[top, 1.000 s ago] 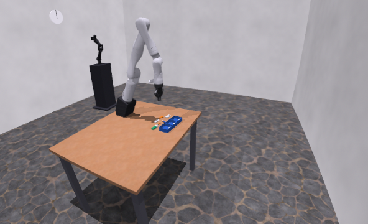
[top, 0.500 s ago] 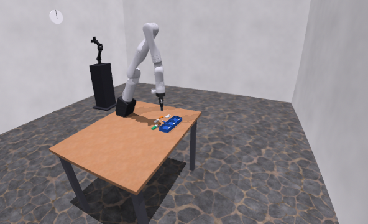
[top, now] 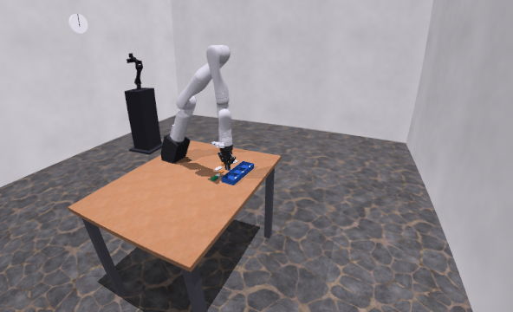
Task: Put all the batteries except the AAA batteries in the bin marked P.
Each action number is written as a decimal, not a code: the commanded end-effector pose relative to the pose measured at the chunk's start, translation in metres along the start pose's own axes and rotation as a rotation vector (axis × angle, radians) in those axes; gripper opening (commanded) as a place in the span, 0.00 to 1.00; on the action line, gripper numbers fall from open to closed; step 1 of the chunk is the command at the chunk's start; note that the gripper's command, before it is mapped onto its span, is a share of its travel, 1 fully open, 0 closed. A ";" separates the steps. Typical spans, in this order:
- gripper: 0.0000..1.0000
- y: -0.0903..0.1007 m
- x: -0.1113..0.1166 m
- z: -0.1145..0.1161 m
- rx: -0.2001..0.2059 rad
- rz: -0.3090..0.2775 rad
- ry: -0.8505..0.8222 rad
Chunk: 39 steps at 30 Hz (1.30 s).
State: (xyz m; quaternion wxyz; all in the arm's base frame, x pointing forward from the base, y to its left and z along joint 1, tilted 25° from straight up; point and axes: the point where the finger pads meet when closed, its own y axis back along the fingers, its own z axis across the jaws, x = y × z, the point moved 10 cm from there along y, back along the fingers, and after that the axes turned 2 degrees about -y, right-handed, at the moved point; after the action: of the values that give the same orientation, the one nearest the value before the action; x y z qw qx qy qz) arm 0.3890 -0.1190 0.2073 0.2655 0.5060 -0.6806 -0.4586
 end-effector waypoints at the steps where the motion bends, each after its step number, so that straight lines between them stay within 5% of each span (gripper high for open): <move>1: 0.09 -0.007 0.006 0.000 -0.028 -0.005 0.069; 39: 0.09 -0.007 0.006 0.000 -0.016 -0.028 1.769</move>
State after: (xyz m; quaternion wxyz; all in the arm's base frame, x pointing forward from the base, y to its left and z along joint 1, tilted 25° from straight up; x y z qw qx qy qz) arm 0.3881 -0.1227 0.1993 0.6882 0.6788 -0.2411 0.0865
